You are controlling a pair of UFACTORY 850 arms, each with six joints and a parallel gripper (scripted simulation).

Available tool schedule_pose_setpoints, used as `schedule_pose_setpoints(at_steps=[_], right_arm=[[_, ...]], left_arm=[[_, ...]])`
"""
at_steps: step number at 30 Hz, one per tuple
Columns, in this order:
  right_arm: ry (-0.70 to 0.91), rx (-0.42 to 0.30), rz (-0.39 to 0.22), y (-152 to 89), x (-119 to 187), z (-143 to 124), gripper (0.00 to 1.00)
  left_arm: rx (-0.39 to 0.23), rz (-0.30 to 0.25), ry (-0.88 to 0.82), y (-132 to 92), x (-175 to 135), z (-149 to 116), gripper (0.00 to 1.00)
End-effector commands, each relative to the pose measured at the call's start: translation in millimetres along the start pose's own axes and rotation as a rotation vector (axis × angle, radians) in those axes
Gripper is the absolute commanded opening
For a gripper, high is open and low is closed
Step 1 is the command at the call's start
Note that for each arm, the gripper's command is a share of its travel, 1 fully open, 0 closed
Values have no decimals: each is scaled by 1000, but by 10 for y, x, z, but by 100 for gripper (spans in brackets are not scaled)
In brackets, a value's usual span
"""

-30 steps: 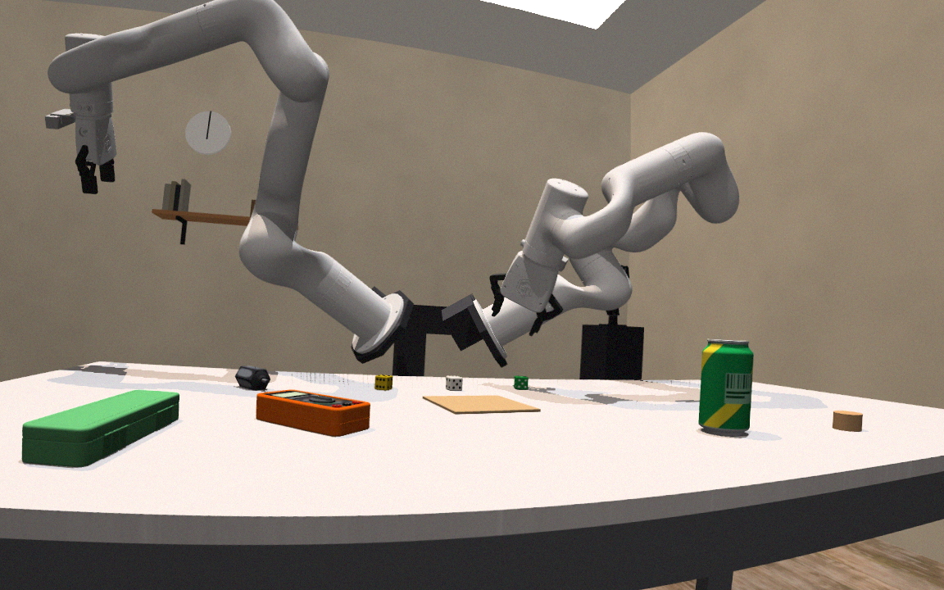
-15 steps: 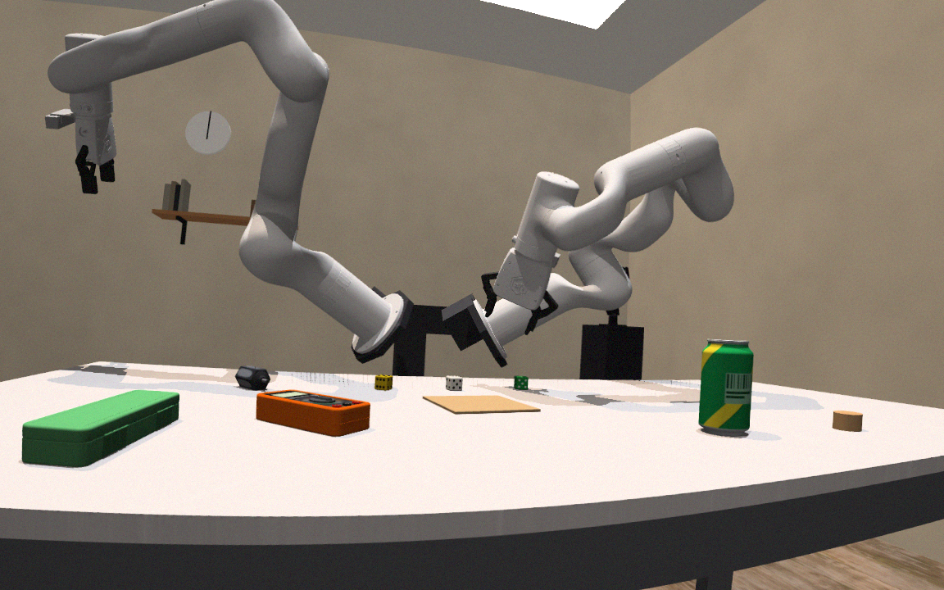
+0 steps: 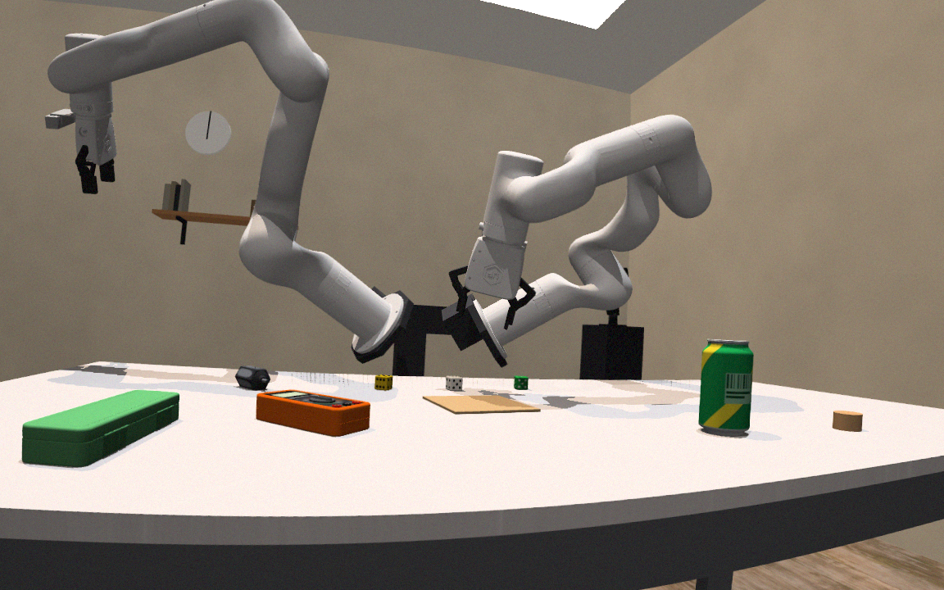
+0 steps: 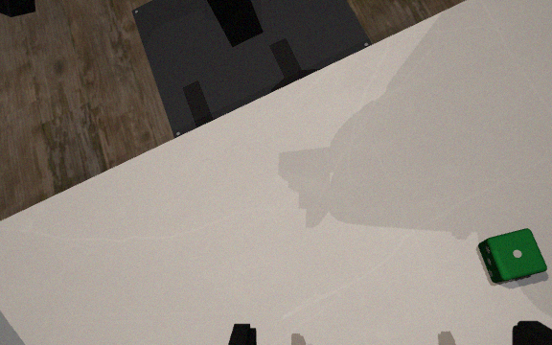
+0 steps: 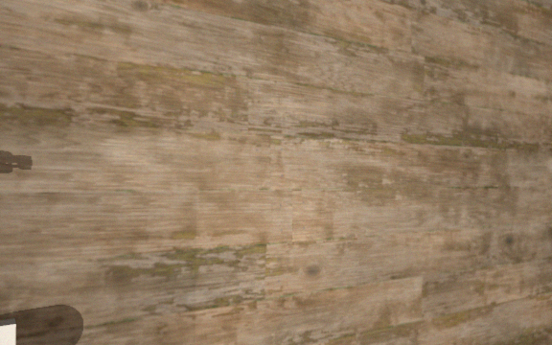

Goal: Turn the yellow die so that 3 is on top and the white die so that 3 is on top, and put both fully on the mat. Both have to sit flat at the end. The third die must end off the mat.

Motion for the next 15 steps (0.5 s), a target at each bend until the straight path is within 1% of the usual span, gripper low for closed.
schedule_pose_setpoints(at_steps=[1, 3, 4, 8, 10, 15], right_arm=[[0, 2, 0, -9, 1, 2, 100], [0, 2, 0, -9, 1, 2, 100], [0, 2, 0, -9, 1, 2, 100], [0, 2, 0, -9, 1, 2, 100], [0, 2, 0, -9, 1, 2, 100], [0, 2, 0, -9, 1, 2, 100]], left_arm=[[-59, -36, -68, -74, -262, -234, 100], [-95, -50, -107, -115, -405, -346, 100], [-100, -51, -113, -121, -426, -361, 100], [-162, -70, -180, -184, -667, -528, 100], [-162, -70, -180, -184, -667, -528, 100], [-257, -87, -281, -267, -1017, -732, 100]])
Point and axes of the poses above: on each arm, the point where the finger pads meet when closed, its own y axis out along the fingers, its own x axis across the jaws, z = x × y, the point moved 9 cm from there along -y, back along the fingers, and after that the axes turned 6 degrees about -y, right-handed, at the moved point
